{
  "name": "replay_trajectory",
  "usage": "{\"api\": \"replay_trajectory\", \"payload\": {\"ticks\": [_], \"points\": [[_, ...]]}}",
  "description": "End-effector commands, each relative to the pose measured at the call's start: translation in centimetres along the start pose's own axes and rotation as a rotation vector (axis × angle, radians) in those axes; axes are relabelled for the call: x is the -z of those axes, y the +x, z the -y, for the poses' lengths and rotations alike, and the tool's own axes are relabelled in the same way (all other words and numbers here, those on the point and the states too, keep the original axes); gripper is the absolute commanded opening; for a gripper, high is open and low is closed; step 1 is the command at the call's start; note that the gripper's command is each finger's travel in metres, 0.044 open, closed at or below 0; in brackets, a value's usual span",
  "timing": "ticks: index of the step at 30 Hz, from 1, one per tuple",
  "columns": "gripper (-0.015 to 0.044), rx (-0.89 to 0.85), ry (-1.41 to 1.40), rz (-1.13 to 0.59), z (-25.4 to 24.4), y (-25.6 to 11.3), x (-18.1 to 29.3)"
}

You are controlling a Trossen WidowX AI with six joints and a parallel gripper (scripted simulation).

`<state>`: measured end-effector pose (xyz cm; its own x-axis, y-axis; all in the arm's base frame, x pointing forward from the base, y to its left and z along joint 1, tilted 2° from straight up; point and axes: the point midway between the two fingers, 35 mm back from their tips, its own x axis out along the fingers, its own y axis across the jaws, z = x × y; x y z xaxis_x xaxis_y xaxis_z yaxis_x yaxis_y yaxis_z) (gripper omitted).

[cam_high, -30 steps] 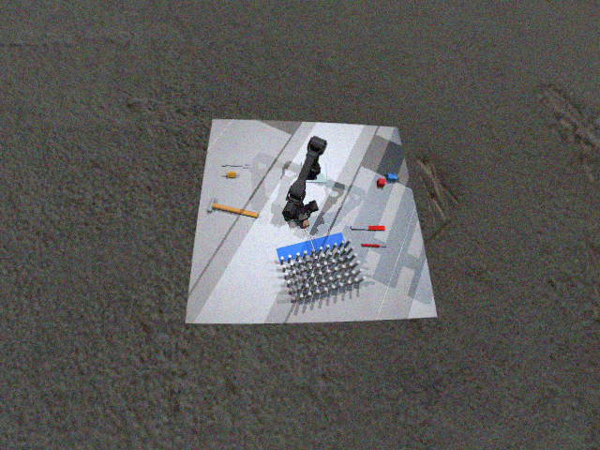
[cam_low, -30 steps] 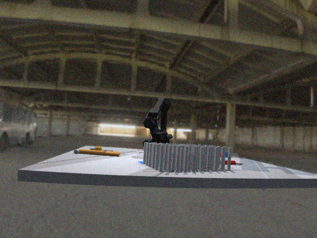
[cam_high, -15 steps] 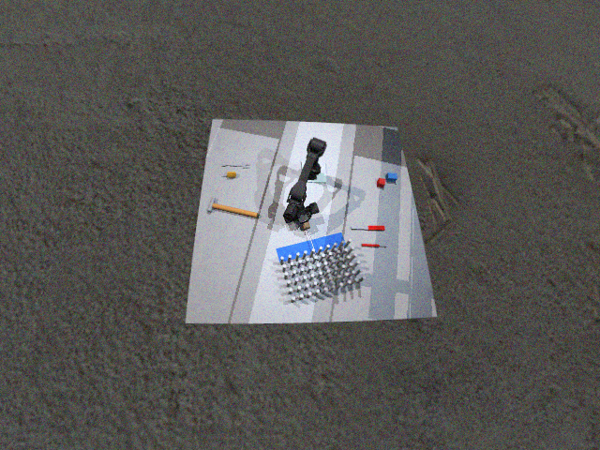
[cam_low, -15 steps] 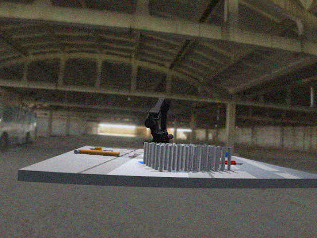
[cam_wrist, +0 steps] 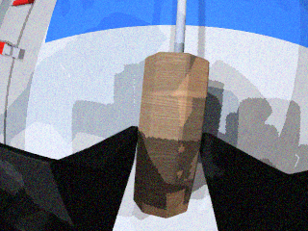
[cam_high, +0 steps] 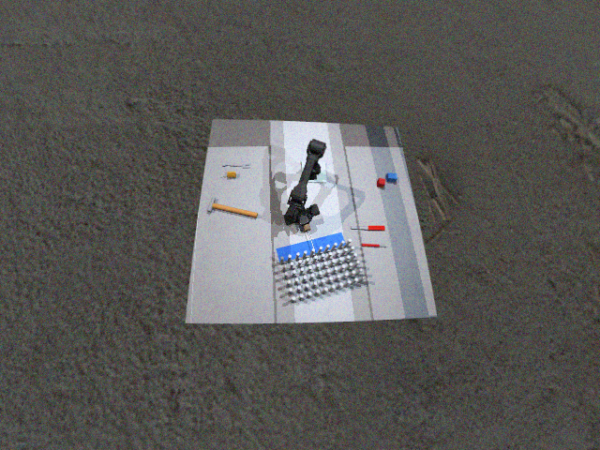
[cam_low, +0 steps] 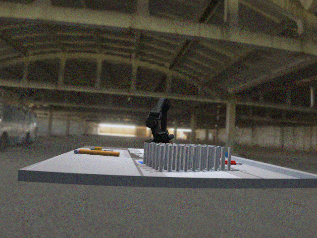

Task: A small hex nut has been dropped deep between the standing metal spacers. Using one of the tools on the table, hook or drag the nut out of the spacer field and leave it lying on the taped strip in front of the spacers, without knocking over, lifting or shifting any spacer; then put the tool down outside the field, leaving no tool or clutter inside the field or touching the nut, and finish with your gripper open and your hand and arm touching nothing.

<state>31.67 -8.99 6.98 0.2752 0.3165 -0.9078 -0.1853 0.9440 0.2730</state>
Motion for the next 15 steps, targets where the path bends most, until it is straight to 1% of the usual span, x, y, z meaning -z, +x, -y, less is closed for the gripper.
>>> {"api": "replay_trajectory", "payload": {"ticks": [1, 15], "points": [[0.0, 0.001, 0.004, 0.0, 0.12, 0.18, -0.47], [0.0, 0.001, 0.004, 0.001, 0.12, 0.44, -1.45]]}}
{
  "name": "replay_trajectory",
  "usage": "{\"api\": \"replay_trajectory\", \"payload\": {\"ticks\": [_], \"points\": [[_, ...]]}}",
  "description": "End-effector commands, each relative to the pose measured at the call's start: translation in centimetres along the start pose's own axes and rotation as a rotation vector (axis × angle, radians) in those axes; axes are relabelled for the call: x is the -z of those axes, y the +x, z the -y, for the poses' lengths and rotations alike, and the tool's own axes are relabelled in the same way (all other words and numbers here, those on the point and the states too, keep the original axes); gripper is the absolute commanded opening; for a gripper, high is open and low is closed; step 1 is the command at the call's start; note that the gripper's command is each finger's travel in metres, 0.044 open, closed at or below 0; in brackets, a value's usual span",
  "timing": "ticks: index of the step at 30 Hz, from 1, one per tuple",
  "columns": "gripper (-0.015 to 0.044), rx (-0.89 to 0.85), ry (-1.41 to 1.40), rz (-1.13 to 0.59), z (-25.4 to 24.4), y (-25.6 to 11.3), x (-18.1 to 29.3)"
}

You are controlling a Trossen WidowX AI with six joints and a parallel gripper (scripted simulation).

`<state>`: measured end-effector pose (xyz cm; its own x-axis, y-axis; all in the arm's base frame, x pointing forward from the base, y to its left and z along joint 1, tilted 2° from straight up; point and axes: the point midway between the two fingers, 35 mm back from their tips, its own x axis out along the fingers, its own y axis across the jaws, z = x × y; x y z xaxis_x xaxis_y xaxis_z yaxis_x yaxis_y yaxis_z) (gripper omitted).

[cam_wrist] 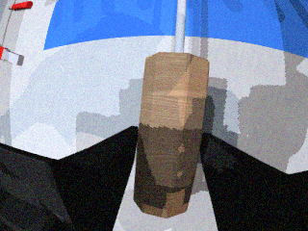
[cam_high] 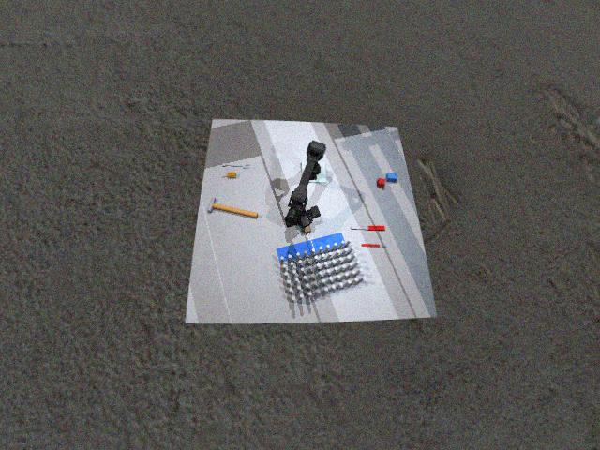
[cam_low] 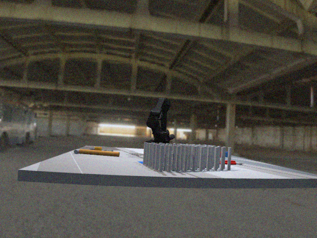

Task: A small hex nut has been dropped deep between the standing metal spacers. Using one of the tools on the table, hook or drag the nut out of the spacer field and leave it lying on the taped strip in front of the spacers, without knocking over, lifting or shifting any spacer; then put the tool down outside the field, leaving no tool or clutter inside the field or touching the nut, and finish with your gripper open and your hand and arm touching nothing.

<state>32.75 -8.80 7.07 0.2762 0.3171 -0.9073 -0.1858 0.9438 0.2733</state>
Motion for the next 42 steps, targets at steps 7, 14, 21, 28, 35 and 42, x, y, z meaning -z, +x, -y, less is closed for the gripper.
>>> {"api": "replay_trajectory", "payload": {"ticks": [7, 14, 21, 28, 35, 42], "points": [[0.0, 0.001, 0.004, 0.001, 0.1, 0.3, -0.9], [0.0, 0.001, 0.004, 0.001, 0.1, 0.4, -1.3], [0.0, 0.001, 0.004, 0.002, 0.1, 0.5, -1.8], [0.0, 0.001, 0.004, 0.002, 0.1, 0.7, -2.3], [0.0, 0.001, 0.003, 0.003, 0.1, 0.8, -2.7], [0.0, 0.001, 0.003, 0.003, 0.1, 0.9, -3.1]]}}
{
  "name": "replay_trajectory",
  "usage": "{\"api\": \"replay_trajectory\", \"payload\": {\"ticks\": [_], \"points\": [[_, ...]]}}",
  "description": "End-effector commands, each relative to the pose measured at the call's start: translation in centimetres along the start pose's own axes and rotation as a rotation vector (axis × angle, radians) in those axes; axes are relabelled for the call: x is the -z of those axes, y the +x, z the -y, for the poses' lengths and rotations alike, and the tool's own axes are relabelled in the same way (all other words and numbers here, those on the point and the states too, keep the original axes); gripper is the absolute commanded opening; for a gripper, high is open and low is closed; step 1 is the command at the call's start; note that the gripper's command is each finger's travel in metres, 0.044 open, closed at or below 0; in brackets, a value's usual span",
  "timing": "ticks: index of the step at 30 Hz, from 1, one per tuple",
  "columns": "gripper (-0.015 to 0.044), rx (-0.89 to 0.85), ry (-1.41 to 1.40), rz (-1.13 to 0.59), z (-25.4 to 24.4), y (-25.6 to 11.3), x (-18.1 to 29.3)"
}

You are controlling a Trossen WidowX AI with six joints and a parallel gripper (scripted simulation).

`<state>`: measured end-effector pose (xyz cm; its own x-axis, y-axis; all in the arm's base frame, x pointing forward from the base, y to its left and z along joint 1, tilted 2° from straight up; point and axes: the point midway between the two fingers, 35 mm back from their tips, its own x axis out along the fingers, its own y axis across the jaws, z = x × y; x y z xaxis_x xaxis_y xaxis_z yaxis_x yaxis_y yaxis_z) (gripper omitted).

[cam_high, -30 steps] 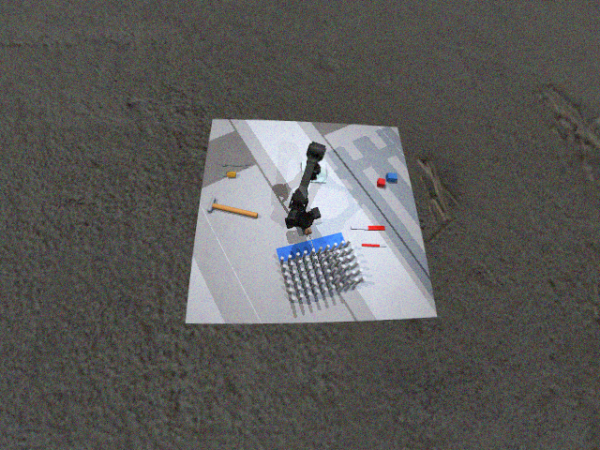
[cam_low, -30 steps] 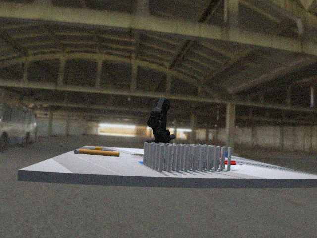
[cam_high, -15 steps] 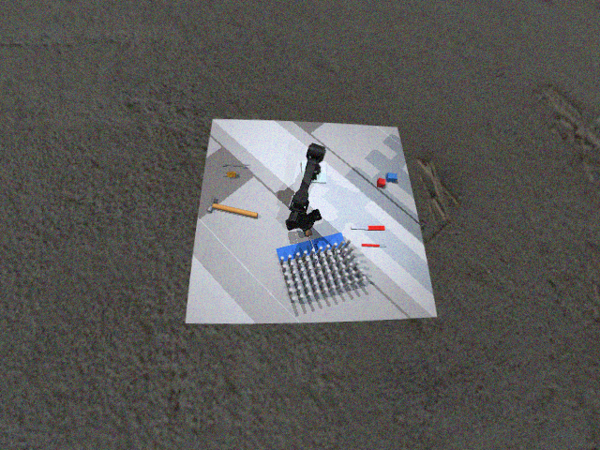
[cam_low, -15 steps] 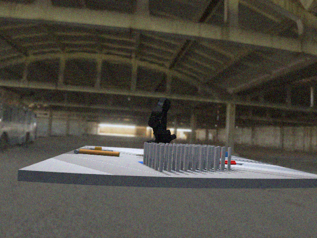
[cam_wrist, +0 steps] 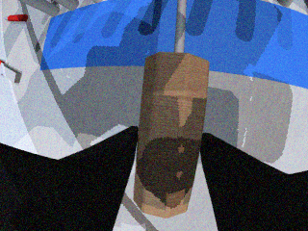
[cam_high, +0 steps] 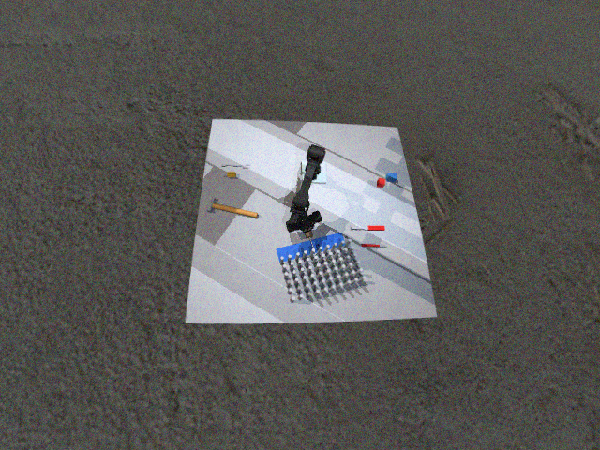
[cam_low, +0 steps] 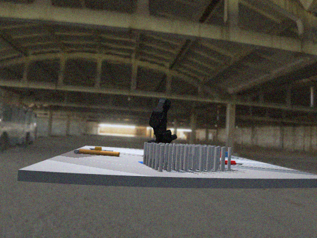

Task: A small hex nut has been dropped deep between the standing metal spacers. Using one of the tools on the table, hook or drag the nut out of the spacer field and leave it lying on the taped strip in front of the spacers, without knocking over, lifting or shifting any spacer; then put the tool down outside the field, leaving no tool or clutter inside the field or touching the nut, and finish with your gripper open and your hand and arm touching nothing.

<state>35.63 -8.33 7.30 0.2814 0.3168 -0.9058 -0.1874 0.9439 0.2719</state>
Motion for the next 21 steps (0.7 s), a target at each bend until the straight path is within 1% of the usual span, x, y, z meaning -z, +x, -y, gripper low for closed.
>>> {"api": "replay_trajectory", "payload": {"ticks": [1, 21], "points": [[0.0, 0.0, 0.005, -0.002, 0.1, 0.2, -0.4], [0.0, 0.0, 0.005, -0.001, 0.1, 0.5, -1.6]]}}
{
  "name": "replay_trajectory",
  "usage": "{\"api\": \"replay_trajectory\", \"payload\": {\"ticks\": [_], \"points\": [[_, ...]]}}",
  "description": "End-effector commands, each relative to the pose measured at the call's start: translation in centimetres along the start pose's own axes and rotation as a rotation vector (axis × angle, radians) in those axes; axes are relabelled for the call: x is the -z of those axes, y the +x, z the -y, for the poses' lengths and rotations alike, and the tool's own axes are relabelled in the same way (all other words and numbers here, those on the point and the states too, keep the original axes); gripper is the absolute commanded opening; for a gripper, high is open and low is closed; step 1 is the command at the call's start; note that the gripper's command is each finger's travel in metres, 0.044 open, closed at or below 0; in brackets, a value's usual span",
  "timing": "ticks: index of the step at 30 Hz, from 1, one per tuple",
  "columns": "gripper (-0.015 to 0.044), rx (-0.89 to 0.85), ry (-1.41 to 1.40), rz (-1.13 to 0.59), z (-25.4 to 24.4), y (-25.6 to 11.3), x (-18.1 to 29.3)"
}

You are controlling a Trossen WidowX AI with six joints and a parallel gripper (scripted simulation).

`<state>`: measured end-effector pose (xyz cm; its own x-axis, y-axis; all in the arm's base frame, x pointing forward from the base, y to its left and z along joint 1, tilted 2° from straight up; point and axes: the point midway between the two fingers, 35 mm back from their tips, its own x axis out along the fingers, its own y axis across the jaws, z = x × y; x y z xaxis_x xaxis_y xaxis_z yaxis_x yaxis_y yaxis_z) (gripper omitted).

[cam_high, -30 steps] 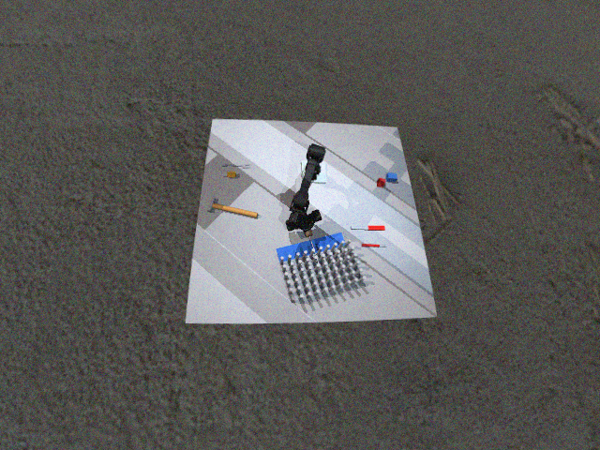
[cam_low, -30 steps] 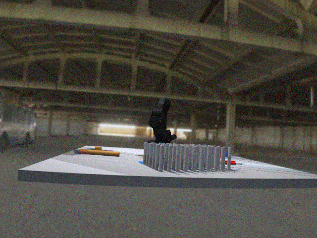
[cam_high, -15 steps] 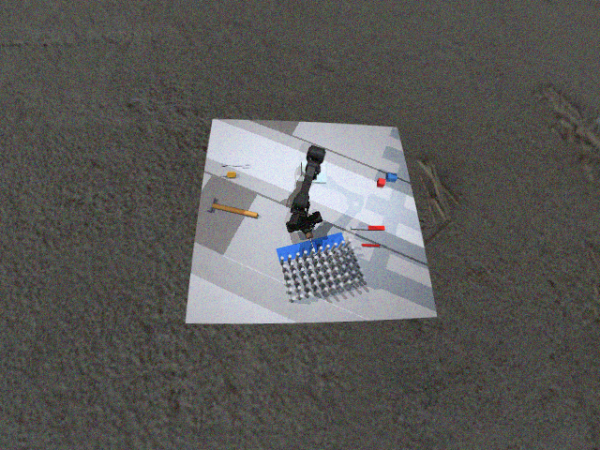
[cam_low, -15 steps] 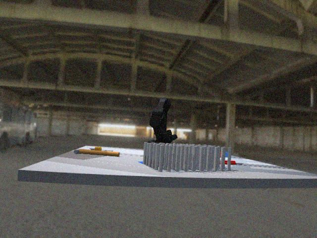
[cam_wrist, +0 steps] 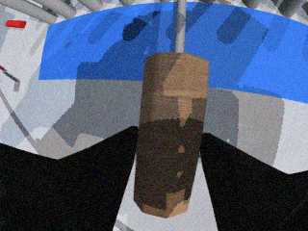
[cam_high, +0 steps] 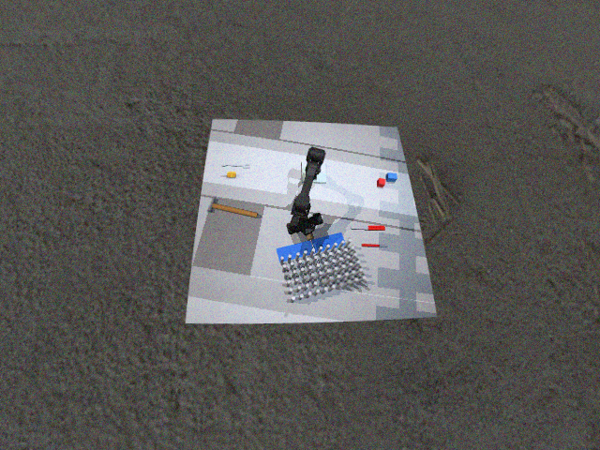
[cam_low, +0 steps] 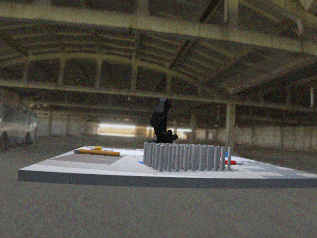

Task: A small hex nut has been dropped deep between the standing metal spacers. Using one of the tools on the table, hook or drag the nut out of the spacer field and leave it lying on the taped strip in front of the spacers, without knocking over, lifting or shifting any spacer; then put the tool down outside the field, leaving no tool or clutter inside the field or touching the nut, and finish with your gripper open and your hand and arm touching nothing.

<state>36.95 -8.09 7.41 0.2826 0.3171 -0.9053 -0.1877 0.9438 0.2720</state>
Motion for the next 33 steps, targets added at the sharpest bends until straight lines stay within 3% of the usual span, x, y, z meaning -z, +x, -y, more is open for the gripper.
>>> {"api": "replay_trajectory", "payload": {"ticks": [1, 33], "points": [[0.0, 0.0, 0.005, -0.002, 0.1, 0.2, -0.4], [0.0, 0.0, 0.005, 0.0, 0.1, 0.7, -2.2]]}}
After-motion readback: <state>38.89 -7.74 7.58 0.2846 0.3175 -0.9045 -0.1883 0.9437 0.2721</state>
